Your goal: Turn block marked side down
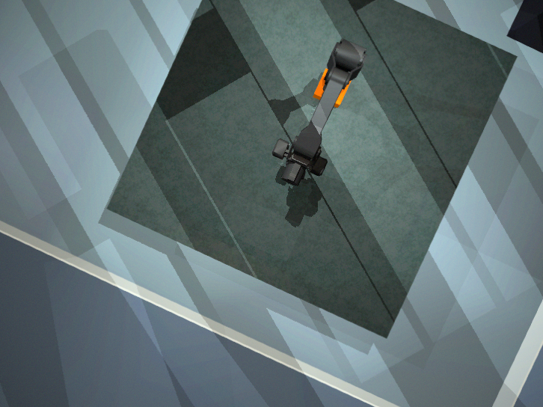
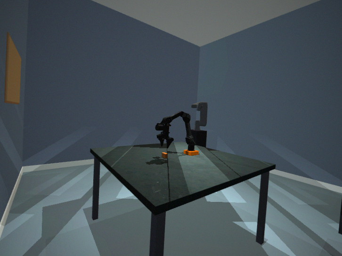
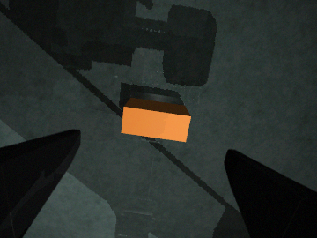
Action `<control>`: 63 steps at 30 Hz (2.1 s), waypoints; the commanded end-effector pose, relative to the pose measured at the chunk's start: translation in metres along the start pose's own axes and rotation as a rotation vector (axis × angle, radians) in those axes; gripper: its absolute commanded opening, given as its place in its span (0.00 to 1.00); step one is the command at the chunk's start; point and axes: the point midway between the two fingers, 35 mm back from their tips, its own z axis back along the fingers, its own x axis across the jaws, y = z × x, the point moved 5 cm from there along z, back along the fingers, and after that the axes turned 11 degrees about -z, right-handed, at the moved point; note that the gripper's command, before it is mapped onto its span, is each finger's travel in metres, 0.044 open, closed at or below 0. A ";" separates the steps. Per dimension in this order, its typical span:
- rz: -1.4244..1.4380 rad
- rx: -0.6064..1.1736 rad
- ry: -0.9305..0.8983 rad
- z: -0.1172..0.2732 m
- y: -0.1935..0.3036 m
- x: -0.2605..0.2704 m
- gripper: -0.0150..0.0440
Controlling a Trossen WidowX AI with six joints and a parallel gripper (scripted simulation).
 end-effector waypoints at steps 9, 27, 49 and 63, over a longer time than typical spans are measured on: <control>-0.003 0.031 0.012 -0.037 0.004 -0.001 1.00; -0.003 0.031 0.012 -0.057 0.004 -0.001 1.00; -0.003 0.031 0.012 -0.071 0.005 -0.002 0.68; -0.003 0.031 0.012 -0.071 0.005 -0.002 0.52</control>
